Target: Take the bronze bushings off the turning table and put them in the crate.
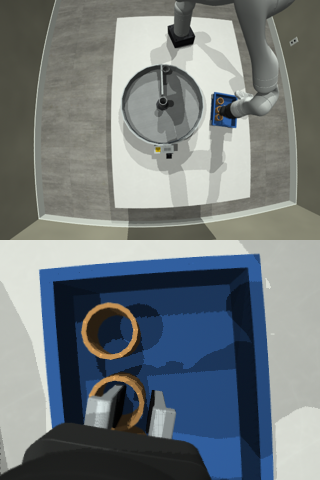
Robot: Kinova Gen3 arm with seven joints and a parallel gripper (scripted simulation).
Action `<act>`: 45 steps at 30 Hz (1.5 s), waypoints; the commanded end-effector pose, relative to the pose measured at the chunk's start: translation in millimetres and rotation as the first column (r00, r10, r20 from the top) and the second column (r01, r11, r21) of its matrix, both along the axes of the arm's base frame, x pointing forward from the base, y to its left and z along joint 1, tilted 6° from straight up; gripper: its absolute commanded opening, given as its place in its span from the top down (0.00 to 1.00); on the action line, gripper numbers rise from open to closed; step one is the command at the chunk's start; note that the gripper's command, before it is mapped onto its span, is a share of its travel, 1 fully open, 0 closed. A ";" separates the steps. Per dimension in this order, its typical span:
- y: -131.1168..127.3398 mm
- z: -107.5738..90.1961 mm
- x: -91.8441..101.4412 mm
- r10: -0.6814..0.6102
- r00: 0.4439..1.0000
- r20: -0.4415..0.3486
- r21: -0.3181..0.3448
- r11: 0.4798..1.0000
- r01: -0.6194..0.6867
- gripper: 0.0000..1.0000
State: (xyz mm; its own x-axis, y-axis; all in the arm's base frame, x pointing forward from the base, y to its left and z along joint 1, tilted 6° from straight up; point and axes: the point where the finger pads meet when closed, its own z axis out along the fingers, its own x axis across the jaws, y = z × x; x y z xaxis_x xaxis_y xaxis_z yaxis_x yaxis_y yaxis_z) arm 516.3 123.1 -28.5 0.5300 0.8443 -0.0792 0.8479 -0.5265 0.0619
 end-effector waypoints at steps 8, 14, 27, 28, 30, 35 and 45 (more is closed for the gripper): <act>0.5 3.4 1.9 0.000 1.000 0.006 0.001 1.000 0.000 0.53; 0.6 6.8 1.8 0.000 1.000 0.006 0.001 1.000 0.000 0.53; 0.7 9.1 1.7 0.000 1.000 0.006 0.001 1.000 0.000 0.53; 0.7 9.1 1.7 0.000 1.000 0.006 0.001 1.000 0.000 0.53; 0.7 11.3 1.6 0.000 1.000 0.006 0.001 1.000 0.000 0.53; 0.8 14.8 1.5 0.000 1.000 0.006 0.001 1.000 0.000 0.53; 0.8 14.8 1.5 0.000 1.000 0.006 0.001 1.000 0.000 0.53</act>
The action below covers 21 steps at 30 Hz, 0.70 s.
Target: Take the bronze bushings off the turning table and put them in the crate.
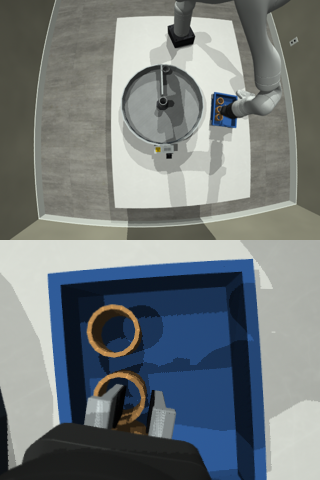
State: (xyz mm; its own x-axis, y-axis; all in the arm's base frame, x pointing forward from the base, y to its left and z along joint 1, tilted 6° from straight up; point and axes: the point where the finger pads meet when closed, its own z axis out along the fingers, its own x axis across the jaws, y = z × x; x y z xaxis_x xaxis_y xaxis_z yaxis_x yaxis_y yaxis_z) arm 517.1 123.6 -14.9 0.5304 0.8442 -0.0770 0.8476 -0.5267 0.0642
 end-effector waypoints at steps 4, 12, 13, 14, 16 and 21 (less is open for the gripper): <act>0.5 5.7 0.6 0.000 1.000 0.002 0.001 1.000 0.000 0.53; 0.5 6.9 0.6 0.000 1.000 0.002 0.001 1.000 0.000 0.53; 0.5 6.9 0.6 0.000 1.000 0.002 0.001 1.000 0.000 0.53; 0.5 6.9 0.6 0.000 1.000 0.002 0.001 1.000 0.000 0.53; 0.5 6.9 0.6 0.000 1.000 0.002 0.001 1.000 0.000 0.53; 5.1 52.8 -0.2 0.000 1.000 0.002 0.001 1.000 0.000 0.53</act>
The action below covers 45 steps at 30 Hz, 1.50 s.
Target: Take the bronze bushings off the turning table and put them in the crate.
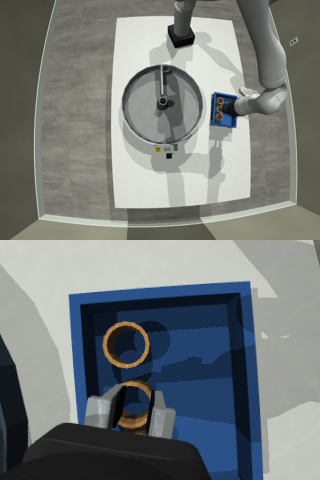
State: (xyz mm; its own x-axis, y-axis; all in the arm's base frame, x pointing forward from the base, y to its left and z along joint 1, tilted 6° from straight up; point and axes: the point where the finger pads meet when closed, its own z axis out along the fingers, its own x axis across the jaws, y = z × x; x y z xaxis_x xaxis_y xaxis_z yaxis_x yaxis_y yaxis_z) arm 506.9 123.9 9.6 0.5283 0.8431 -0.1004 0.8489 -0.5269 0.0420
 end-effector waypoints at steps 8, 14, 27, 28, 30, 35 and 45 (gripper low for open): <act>5.9 39.9 9.8 0.001 0.999 0.034 0.009 1.000 -0.001 0.53; 7.0 51.0 9.5 0.001 0.999 0.033 0.009 1.000 -0.001 0.53; 11.6 97.0 8.8 0.001 0.999 0.033 0.009 1.000 -0.001 0.53; 11.6 97.0 8.8 0.001 0.999 0.033 0.009 1.000 -0.001 0.53; 11.6 97.0 8.8 0.001 0.999 0.033 0.009 1.000 -0.001 0.53; 11.6 96.7 8.7 0.001 0.999 0.033 0.009 1.000 -0.001 0.53; 11.6 96.7 8.7 0.001 0.999 0.033 0.009 1.000 -0.001 0.53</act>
